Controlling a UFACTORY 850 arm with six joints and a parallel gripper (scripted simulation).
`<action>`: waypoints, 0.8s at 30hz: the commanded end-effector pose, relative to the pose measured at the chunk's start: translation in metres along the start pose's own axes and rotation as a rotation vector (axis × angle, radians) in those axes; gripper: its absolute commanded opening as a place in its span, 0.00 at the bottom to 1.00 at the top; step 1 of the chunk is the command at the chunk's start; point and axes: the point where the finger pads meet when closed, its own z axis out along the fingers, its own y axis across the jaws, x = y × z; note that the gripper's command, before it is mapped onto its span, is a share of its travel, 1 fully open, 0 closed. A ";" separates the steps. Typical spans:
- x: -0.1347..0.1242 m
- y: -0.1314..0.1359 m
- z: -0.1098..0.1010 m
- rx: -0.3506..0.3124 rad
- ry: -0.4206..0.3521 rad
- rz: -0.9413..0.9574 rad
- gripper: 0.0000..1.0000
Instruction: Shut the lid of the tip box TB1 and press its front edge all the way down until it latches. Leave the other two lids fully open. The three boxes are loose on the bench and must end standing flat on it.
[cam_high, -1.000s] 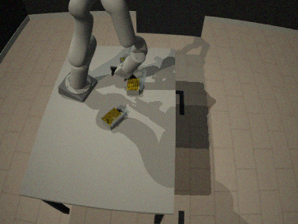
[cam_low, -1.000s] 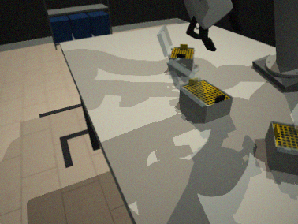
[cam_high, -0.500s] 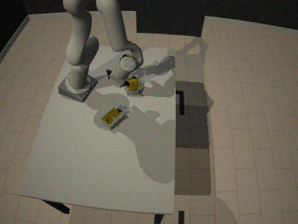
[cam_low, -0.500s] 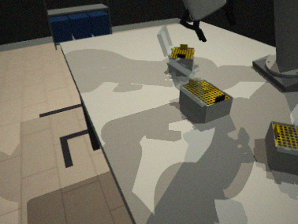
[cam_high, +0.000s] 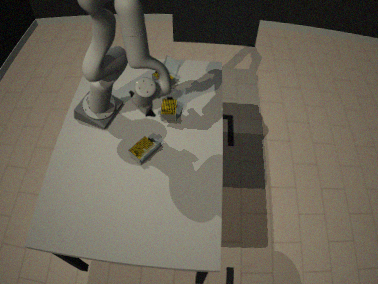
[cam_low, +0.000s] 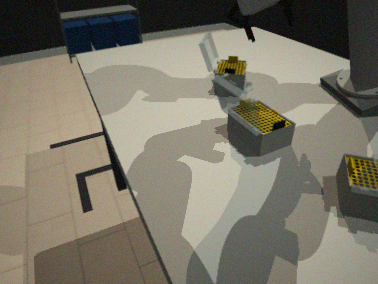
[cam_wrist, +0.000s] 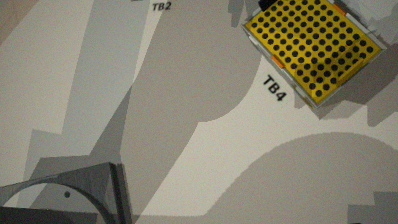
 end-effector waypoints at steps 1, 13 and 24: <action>-0.016 0.000 -0.008 -0.044 0.042 0.081 1.00; -0.052 -0.003 -0.025 -0.165 0.121 0.287 1.00; -0.079 -0.008 -0.037 -0.266 0.171 0.436 1.00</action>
